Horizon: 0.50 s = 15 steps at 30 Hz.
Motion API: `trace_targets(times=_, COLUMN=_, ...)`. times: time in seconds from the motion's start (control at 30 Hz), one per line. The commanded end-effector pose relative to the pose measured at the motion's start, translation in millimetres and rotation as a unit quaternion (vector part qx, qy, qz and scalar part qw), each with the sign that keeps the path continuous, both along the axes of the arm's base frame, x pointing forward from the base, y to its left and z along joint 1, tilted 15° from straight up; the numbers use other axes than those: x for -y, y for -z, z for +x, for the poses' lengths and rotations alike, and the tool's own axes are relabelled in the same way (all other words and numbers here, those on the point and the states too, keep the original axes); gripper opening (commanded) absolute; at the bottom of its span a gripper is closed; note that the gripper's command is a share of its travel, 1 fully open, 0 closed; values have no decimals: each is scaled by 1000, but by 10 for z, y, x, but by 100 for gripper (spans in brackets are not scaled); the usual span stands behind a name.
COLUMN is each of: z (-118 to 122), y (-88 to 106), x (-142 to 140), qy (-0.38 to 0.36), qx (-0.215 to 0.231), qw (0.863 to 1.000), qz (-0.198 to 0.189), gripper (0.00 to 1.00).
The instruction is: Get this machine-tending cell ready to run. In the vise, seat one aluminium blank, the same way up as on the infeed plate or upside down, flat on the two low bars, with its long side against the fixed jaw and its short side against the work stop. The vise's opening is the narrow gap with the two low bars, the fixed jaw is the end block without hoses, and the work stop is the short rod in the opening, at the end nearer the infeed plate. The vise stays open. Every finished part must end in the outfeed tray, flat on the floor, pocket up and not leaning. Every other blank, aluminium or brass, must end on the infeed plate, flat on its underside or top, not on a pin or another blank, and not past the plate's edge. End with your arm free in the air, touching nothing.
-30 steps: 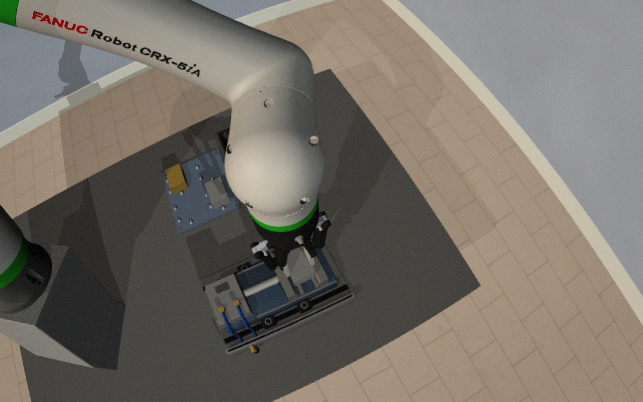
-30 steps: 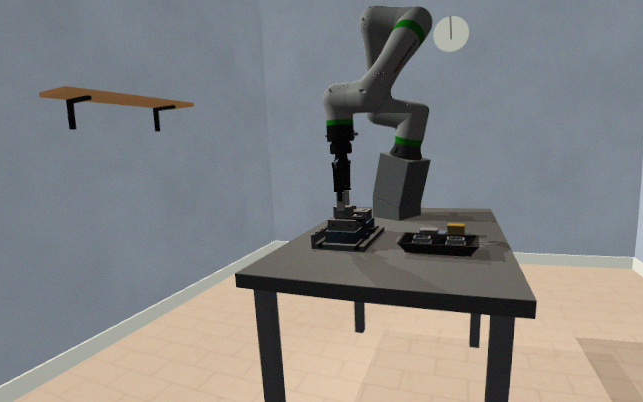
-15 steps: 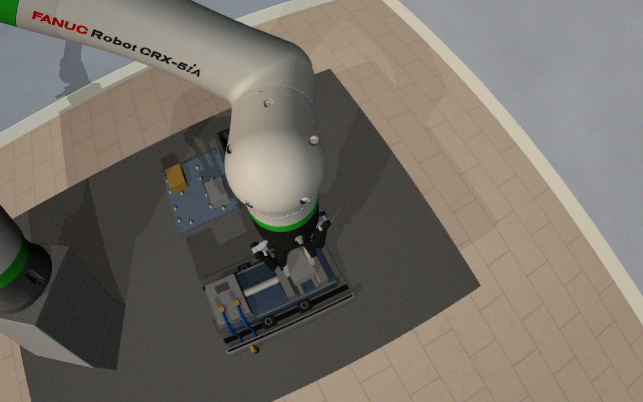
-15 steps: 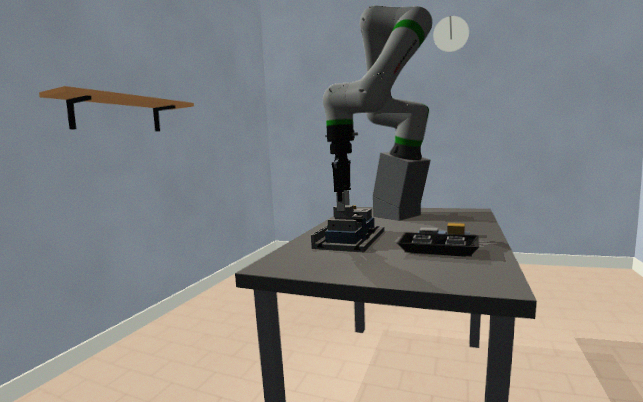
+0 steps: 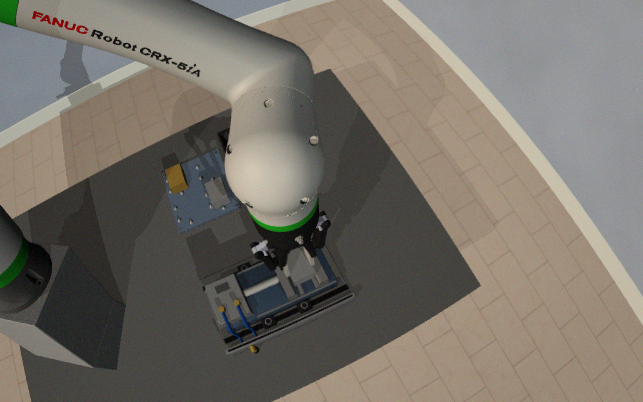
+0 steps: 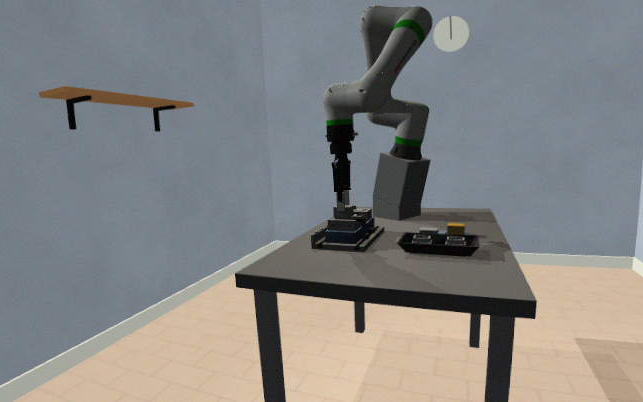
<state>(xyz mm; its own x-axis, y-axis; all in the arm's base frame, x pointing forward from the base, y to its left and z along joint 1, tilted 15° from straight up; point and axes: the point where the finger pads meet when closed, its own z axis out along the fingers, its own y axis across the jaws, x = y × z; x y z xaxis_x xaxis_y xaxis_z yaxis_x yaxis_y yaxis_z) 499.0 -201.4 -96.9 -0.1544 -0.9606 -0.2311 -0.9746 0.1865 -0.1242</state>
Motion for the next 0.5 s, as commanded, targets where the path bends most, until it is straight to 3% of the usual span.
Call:
trace_targets(times=0.0, z=1, y=-1, x=2, qy=0, qx=0, qw=1000, qz=0, gripper=0)
trace_targets(times=0.47, z=4, y=14, x=-1, qy=0, qx=0, qw=1000, qz=0, gripper=0)
